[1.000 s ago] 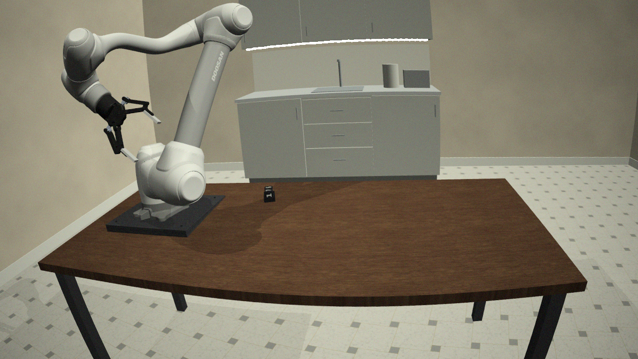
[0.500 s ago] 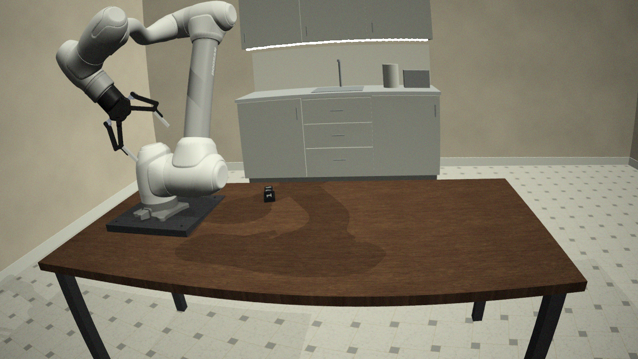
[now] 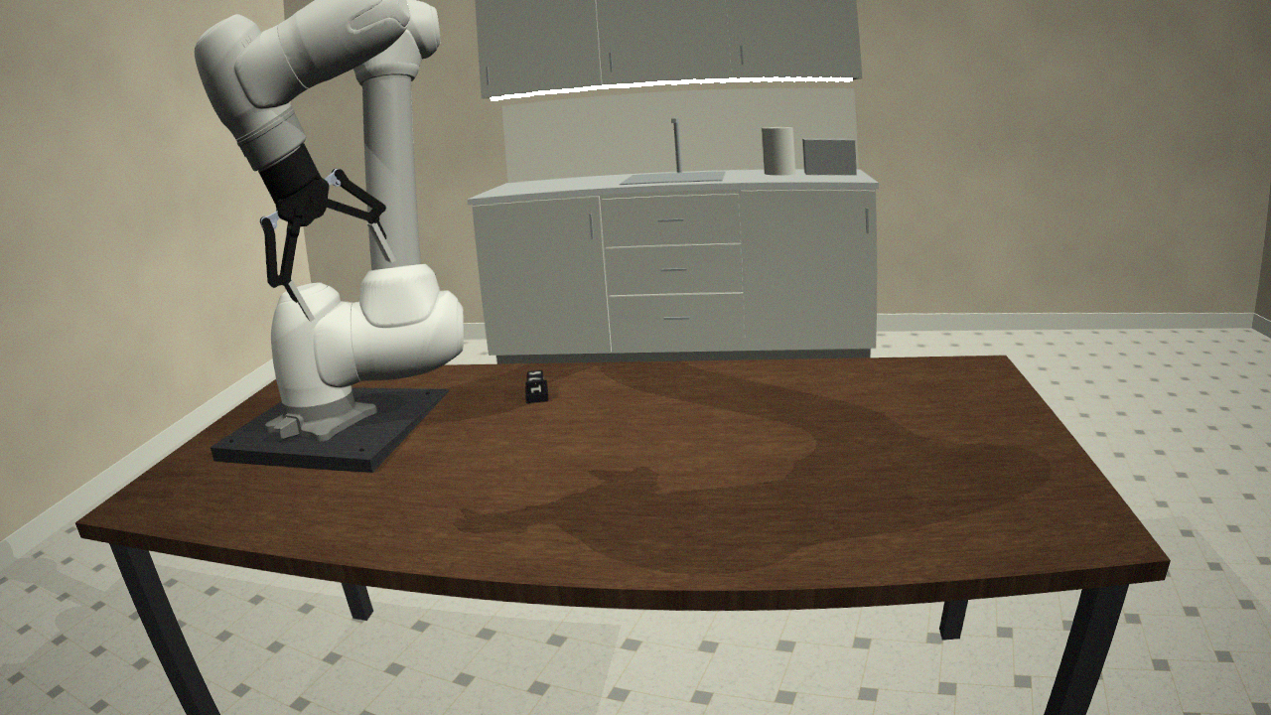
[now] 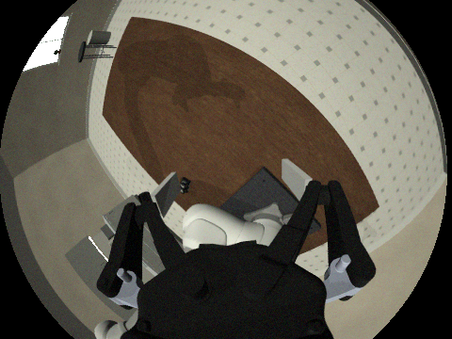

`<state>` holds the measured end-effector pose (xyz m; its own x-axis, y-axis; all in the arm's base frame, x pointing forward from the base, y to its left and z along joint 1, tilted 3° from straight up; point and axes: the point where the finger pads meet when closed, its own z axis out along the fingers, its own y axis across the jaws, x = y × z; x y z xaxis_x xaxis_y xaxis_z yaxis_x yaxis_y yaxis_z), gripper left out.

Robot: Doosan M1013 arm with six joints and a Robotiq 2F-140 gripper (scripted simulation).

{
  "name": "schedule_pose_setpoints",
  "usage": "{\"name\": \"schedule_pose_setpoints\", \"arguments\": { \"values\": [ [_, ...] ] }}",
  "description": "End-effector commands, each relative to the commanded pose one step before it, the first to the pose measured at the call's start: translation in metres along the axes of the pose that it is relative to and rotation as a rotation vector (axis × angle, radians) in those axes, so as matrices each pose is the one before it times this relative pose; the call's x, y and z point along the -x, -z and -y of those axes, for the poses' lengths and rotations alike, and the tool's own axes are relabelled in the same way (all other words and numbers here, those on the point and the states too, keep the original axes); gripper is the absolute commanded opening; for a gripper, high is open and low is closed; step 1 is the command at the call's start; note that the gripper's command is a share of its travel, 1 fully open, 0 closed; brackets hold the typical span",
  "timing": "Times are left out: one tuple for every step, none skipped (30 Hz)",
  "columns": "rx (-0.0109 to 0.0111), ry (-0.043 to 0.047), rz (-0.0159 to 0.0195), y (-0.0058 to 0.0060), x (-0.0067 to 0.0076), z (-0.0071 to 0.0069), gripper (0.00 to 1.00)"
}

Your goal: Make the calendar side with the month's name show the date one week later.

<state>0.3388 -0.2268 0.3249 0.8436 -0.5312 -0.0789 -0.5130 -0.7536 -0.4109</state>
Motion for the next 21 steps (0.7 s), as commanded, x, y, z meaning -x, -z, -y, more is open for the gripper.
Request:
{"name": "schedule_pose_setpoints", "arguments": {
  "values": [
    [0.09339,0.07065,0.05753,-0.01103,-0.03574,0.02699,1.00],
    [0.03062,0.03145,0.01004,-0.00338,-0.01396,0.01330,1.00],
    [0.00000,0.00000,0.00000,0.00000,0.00000,0.00000,1.00],
    [0.03011,0.03183,0.00800,-0.00324,-0.01420,0.01422,1.00],
    [0.00000,0.00000,0.00000,0.00000,0.00000,0.00000,1.00],
    [0.02950,0.03211,0.00599,-0.00309,-0.01436,0.01512,1.00],
    [0.00000,0.00000,0.00000,0.00000,0.00000,0.00000,1.00],
    [0.02877,0.03229,0.00406,-0.00291,-0.01447,0.01599,1.00],
    [0.00000,0.00000,0.00000,0.00000,0.00000,0.00000,1.00],
    [0.02794,0.03236,0.00220,-0.00271,-0.01451,0.01681,1.00],
    [0.00000,0.00000,0.00000,0.00000,0.00000,0.00000,1.00],
    [0.00000,0.00000,0.00000,0.00000,0.00000,0.00000,1.00],
    [0.02703,0.03234,0.00042,-0.00249,-0.01448,0.01759,1.00],
    [0.02603,0.03222,-0.00125,-0.00226,-0.01440,0.01830,1.00],
    [0.00000,0.00000,0.00000,0.00000,0.00000,0.00000,1.00],
    [0.02497,0.03201,-0.00282,-0.00202,-0.01425,0.01895,1.00],
    [0.00000,0.00000,0.00000,0.00000,0.00000,0.00000,1.00],
    [0.02385,0.03170,-0.00427,-0.00176,-0.01406,0.01953,1.00],
    [0.00000,0.00000,0.00000,0.00000,0.00000,0.00000,1.00],
    [0.02269,0.03130,-0.00560,-0.00150,-0.01381,0.02003,1.00],
    [0.00000,0.00000,0.00000,0.00000,0.00000,0.00000,1.00]
  ]
}}
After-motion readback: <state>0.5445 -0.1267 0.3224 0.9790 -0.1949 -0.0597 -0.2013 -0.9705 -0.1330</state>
